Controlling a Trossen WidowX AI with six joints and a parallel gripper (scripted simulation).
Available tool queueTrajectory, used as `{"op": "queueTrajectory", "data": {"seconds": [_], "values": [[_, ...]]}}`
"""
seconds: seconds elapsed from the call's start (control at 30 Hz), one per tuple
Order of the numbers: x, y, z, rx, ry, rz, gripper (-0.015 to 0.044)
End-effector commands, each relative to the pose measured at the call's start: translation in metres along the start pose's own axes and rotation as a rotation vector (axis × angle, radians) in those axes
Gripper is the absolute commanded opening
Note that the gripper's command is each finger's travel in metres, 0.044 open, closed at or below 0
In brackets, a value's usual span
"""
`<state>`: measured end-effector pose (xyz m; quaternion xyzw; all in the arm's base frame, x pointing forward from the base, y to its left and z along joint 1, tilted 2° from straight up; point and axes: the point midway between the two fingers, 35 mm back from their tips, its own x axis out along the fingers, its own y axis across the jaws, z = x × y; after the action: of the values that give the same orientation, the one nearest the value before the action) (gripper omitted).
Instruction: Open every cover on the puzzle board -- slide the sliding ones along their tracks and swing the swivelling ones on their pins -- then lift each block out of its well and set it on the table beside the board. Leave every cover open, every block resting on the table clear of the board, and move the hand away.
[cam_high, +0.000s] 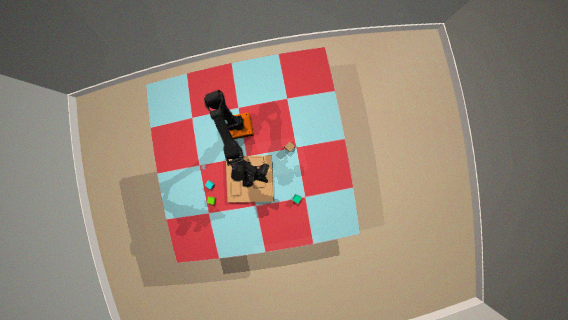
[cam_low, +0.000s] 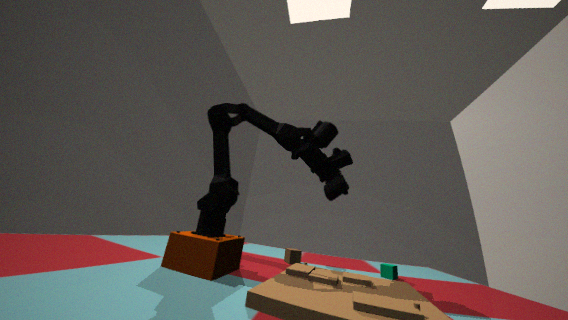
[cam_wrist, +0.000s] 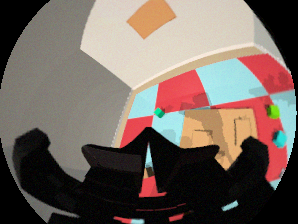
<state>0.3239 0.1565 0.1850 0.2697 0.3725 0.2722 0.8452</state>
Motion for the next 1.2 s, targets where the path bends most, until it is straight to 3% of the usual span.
{"op": "queueTrajectory", "data": {"seconds": [0.0,0.53,1.0,1.17], "values": [[0.011,-0.015,-0.004,0.028,0.046,-0.080,0.0000],[0.039,-0.076,-0.035,0.094,0.297,-0.442,0.0000],[0.038,-0.124,-0.072,0.015,0.650,-0.820,0.0000],[0.038,-0.126,-0.074,0.008,0.671,-0.839,0.0000]]}}
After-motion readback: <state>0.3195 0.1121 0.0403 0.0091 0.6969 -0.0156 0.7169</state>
